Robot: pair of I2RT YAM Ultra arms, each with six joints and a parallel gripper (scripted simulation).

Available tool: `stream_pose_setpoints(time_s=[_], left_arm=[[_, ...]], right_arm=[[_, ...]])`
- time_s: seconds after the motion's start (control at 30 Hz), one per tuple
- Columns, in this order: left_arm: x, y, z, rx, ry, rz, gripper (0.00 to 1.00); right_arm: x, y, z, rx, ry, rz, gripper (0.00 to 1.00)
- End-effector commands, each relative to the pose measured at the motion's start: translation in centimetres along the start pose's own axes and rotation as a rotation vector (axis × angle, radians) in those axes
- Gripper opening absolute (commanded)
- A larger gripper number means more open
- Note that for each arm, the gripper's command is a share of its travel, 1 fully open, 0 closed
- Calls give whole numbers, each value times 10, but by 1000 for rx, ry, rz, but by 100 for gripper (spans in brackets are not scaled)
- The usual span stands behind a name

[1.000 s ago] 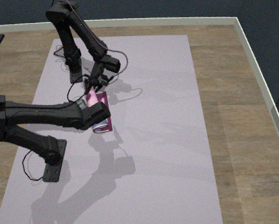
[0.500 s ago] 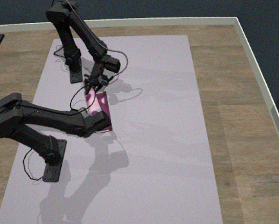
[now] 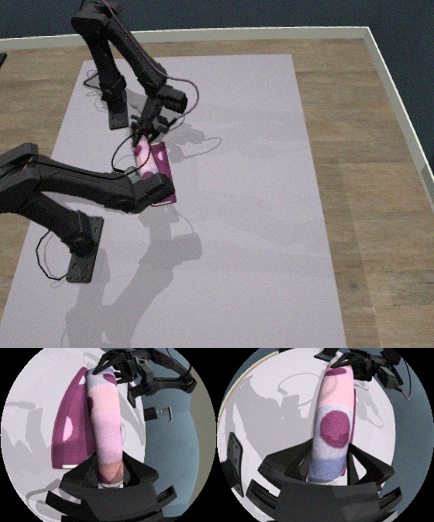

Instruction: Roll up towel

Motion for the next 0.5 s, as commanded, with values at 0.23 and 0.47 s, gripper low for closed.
stream_pose_setpoints(time_s=[0.23, 0.47], left_arm=[[3, 1, -10, -38, -38, 13, 34], [3, 1, -10, -38, -38, 13, 34]], right_arm=[[-2, -3, -1, 1, -9, 3, 45], [-2, -3, -1, 1, -9, 3, 43]])
Point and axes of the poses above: on each arm, the point where the finger pads meet when closed, its own x axis back along the fingers, its own y axis across the jaws, z = x × y, the point moved 6 cm from there along x, back along the fingers
